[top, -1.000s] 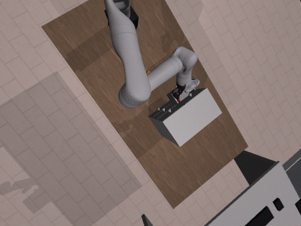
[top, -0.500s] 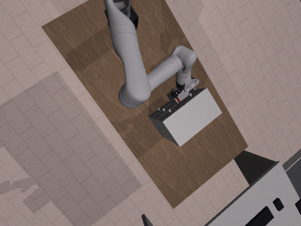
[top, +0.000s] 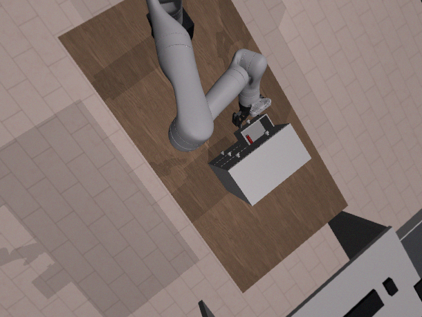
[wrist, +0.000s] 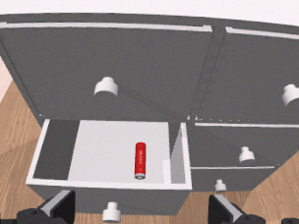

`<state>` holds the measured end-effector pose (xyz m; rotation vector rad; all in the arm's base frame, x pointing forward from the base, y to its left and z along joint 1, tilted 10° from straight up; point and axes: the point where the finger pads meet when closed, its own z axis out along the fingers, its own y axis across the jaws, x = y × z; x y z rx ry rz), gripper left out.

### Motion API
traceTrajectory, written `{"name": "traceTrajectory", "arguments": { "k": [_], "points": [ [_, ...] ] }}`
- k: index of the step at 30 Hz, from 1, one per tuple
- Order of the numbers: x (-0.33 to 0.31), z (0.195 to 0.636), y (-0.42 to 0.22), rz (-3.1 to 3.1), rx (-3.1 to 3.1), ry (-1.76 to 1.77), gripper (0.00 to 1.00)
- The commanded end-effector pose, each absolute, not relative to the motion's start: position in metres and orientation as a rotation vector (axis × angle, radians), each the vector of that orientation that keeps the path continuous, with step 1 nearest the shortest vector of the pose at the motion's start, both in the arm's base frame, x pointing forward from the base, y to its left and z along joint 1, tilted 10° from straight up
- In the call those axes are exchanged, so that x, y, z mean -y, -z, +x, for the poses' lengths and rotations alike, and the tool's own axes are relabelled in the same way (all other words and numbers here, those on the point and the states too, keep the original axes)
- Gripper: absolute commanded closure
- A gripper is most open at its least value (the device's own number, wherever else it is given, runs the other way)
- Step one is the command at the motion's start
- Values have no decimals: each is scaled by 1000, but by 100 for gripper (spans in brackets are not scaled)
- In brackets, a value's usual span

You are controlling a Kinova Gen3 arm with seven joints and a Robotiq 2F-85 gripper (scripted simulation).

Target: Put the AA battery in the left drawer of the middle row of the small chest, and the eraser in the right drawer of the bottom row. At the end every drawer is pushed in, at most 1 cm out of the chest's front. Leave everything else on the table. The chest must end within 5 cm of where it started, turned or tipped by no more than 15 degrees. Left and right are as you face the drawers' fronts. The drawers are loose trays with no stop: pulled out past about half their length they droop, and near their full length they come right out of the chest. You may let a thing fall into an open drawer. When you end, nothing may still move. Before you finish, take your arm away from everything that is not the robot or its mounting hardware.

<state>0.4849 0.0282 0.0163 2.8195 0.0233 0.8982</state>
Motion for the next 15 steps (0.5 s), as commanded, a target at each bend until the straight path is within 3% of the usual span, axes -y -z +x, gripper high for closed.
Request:
{"name": "traceTrajectory", "arguments": {
  "k": [1,15],
  "points": [
    [-31,470,-17,2821,-44,-897,0],
    [-34,414,-21,2821,-44,-897,0]
  ]
}}
